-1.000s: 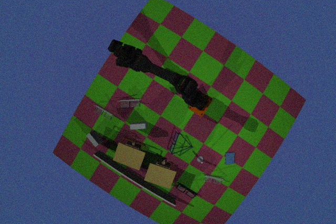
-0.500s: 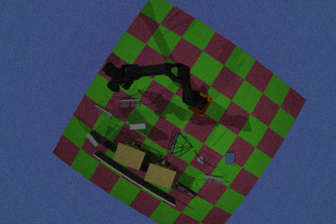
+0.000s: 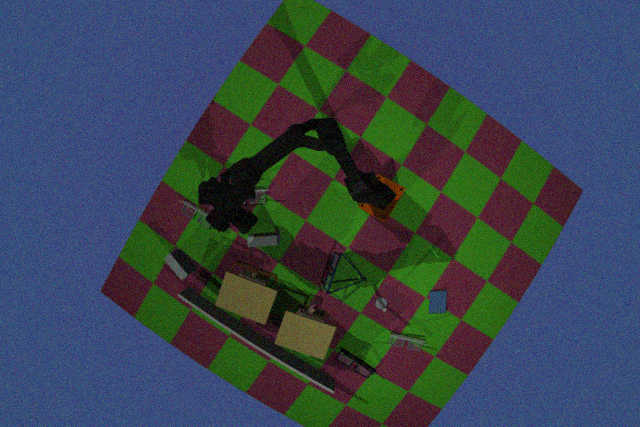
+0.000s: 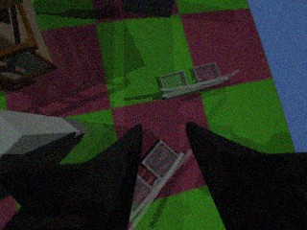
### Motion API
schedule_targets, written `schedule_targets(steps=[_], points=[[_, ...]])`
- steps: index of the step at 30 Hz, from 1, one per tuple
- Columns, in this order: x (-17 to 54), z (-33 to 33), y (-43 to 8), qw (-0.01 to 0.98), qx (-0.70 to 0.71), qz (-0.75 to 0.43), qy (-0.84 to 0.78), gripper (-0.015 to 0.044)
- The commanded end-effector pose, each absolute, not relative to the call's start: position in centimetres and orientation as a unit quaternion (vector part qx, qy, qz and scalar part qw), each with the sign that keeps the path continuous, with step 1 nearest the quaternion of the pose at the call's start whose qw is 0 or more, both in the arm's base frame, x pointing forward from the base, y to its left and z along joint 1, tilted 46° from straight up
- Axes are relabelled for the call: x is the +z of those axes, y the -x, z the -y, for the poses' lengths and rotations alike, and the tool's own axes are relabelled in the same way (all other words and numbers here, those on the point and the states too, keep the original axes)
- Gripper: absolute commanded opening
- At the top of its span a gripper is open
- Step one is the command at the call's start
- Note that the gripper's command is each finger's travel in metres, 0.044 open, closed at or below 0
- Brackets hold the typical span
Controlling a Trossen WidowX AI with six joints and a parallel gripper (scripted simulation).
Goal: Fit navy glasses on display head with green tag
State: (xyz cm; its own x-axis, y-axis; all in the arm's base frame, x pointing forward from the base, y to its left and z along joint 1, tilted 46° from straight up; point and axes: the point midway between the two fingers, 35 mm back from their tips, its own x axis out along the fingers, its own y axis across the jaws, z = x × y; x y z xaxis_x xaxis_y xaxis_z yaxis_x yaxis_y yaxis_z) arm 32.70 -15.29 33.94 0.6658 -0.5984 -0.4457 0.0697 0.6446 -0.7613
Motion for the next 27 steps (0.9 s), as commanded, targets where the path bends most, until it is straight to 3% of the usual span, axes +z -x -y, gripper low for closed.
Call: schedule_targets(steps=[1,14,27], points=[[31.2,11.7,-34.8,0.847,-0.157,-0.369,0.347,0.02],[20.4,0.9,-36.4,0.813,-0.048,-0.475,0.333,0.02],[5.7,-9.0,-25.9,0.664,-0.099,-0.627,0.395,0.02]])
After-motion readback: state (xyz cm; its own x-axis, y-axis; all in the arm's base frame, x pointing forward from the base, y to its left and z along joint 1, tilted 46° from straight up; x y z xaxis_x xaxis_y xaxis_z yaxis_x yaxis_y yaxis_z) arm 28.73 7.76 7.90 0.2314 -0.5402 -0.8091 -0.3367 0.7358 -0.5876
